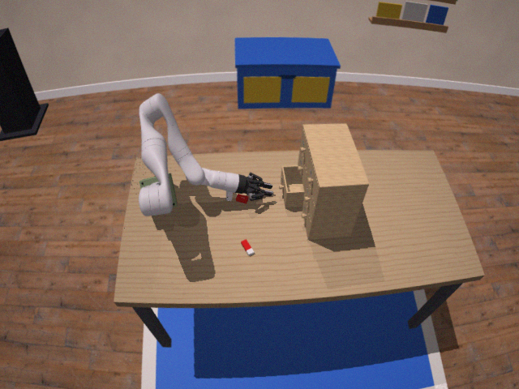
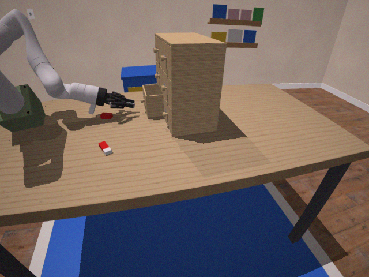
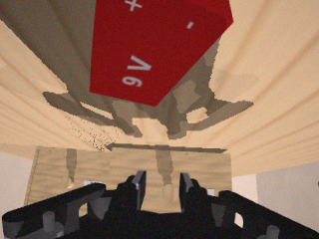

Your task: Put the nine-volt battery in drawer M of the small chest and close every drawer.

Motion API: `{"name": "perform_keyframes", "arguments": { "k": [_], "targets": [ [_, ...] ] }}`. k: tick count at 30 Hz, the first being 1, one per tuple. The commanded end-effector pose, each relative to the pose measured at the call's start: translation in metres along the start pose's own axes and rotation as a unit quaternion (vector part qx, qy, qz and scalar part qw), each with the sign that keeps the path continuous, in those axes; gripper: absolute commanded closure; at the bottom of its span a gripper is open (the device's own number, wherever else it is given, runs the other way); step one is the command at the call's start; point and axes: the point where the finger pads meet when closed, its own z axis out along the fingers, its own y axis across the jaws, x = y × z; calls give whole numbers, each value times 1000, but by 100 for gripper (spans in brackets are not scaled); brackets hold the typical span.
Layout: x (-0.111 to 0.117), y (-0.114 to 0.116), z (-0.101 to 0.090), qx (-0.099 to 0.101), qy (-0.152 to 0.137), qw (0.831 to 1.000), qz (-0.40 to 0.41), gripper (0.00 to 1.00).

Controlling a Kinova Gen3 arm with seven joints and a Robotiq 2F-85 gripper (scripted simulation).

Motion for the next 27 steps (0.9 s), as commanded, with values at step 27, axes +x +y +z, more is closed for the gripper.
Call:
{"name": "perform_keyframes", "arguments": {
  "k": [27],
  "targets": [
    [-61,6,-86,-8,-6,1000,-1,67]
  ]
}}
